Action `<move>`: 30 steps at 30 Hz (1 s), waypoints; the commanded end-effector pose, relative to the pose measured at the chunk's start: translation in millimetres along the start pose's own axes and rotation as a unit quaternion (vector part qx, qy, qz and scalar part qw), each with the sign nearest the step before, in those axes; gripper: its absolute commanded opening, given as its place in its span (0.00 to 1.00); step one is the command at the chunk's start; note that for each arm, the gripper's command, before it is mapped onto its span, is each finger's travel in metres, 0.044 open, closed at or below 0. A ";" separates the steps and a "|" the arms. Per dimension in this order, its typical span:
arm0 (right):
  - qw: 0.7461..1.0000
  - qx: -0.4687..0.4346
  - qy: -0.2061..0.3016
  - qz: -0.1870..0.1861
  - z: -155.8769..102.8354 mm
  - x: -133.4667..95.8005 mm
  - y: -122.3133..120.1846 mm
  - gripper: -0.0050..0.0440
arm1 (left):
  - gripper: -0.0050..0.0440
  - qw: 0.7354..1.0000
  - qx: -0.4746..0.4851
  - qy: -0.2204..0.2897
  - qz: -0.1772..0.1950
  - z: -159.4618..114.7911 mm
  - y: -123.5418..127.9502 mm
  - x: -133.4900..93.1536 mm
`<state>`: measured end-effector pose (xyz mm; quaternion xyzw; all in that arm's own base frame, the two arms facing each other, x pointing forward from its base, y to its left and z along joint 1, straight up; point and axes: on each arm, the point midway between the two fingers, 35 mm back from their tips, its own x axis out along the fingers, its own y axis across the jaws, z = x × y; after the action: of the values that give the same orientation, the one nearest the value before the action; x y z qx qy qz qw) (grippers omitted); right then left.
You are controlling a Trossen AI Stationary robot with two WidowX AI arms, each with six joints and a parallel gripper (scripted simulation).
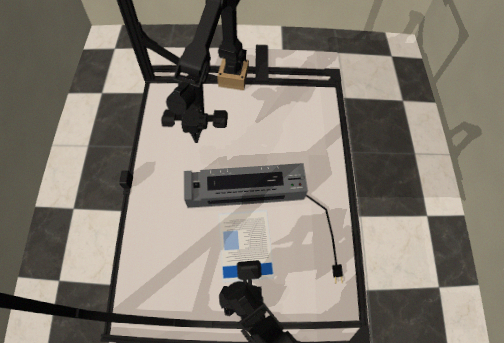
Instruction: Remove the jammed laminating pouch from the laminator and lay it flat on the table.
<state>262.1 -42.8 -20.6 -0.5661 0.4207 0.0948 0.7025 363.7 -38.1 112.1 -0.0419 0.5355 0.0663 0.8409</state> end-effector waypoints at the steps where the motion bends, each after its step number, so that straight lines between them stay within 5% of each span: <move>1: 1.000 0.003 -0.003 -0.007 2.0 -0.4 -5.1 0.79 | 0.00 1.000 -0.002 -0.013 -0.004 6.1 -0.8 -7.3; 12: 1.000 0.003 -0.003 -0.007 2.0 -0.4 -5.1 0.79 | 0.00 1.000 -0.002 -0.013 -0.004 6.1 -0.8 -7.3; 27: 1.000 0.002 -0.002 -0.004 61.7 3.9 -9.6 0.79 | 0.00 1.000 -0.002 -0.013 -0.004 6.1 -0.8 -7.3; 30: 1.000 0.000 -0.006 -0.004 51.1 1.3 -7.8 0.79 | 0.00 1.000 -0.002 -0.013 -0.004 6.1 -0.8 -7.3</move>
<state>291.5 1.5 -19.6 -0.5687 0.4182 0.1000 0.7011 363.7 -38.1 112.1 -0.0419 0.5355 0.0663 0.8409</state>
